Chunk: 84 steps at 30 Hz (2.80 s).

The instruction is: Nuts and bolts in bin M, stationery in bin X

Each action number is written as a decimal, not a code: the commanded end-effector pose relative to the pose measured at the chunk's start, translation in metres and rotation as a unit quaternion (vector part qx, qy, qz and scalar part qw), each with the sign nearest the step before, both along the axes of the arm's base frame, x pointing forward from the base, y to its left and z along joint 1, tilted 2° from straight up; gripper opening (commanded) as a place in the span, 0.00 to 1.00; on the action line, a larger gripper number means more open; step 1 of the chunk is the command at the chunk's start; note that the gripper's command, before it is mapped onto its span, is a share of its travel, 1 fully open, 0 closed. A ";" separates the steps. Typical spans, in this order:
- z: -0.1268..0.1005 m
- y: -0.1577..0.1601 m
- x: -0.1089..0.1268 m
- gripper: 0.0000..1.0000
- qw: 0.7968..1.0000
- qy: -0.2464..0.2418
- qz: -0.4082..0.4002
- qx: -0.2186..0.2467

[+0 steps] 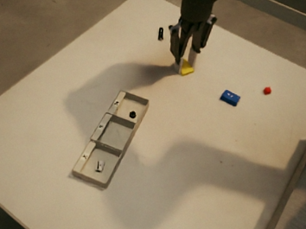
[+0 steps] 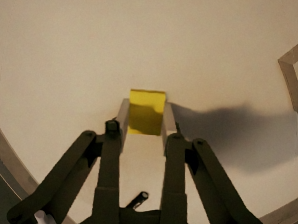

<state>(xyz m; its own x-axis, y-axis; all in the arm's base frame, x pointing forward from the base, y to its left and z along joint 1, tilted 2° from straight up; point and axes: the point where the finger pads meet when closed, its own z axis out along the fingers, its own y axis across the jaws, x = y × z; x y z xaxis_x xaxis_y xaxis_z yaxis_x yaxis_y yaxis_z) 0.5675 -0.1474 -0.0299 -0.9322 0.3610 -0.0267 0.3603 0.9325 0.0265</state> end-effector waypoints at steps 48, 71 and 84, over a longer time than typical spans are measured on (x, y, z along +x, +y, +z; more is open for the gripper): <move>0.060 -0.001 -0.002 0.29 1.000 0.000 0.000 0.000; 0.061 0.094 -0.017 0.29 1.000 0.000 0.000 0.000; 0.061 0.159 -0.027 0.29 1.000 0.000 0.000 0.000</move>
<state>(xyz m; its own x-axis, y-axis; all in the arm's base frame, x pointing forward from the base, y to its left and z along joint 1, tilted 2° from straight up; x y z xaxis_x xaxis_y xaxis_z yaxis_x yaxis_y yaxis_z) 0.5416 0.0018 0.0310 -0.9324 0.3604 -0.0261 0.3597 0.9327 0.0267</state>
